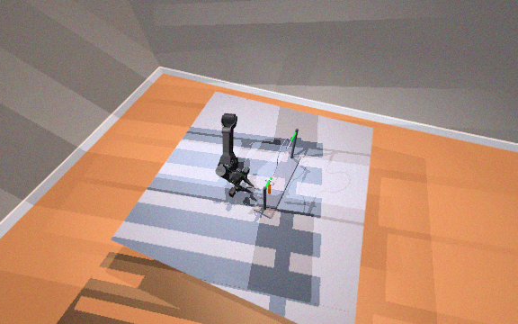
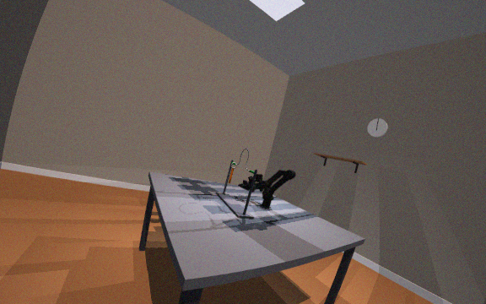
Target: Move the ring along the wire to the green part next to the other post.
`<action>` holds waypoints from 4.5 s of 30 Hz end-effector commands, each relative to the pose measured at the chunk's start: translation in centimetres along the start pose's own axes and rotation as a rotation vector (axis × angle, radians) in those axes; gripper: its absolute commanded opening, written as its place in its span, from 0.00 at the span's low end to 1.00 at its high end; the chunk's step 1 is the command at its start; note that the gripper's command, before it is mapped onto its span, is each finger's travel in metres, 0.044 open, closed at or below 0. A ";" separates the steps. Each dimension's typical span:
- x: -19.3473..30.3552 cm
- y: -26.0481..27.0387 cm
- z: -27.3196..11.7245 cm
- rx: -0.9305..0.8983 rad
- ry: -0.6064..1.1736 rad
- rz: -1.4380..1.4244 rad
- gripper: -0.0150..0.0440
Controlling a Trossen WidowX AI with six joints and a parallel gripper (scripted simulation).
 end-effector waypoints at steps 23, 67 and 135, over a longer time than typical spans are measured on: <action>-4.4 0.6 4.9 -0.013 -0.063 -0.033 0.53; -5.1 0.4 10.5 -0.012 -0.065 -0.033 0.53; -6.2 0.6 12.6 -0.015 -0.067 -0.034 0.00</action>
Point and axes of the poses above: the point midway between the two fingers, 35 mm back from their tips, its own z axis out along the fingers, its own y axis across the jaws, x = y × z, the point moved 2 cm from there along -z, back along the fingers, and after that the axes turned 15 degrees about -z, right-handed, at the moved point
